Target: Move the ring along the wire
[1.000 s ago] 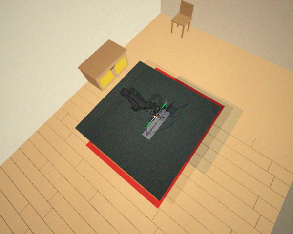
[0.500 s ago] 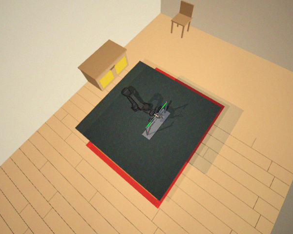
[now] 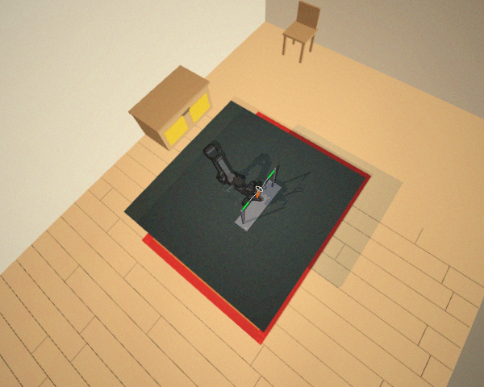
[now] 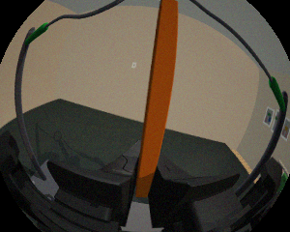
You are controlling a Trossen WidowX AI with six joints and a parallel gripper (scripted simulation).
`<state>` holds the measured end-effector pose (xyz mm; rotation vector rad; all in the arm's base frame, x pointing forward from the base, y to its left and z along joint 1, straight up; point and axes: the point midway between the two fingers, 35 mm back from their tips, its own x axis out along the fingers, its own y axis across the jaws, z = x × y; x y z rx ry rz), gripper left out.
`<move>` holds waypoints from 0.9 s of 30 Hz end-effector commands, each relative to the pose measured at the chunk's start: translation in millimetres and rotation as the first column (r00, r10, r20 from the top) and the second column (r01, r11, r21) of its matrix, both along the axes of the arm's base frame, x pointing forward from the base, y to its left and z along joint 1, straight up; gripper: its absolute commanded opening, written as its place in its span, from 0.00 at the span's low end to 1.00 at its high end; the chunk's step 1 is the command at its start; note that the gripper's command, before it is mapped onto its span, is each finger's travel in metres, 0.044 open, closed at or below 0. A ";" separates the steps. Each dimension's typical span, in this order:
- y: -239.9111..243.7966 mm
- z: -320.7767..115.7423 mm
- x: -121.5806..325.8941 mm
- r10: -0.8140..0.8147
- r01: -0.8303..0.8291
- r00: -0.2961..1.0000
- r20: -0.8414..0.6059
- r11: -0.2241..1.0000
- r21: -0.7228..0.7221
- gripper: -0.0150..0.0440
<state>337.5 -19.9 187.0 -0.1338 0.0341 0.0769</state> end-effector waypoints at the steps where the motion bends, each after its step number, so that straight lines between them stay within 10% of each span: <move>1: -14.6 5.2 1.9 -0.008 0.012 1.000 0.026 0.988 -0.156 0.00; 27: -59.5 28.8 5.0 -0.031 0.100 0.993 0.114 0.729 -0.677 0.00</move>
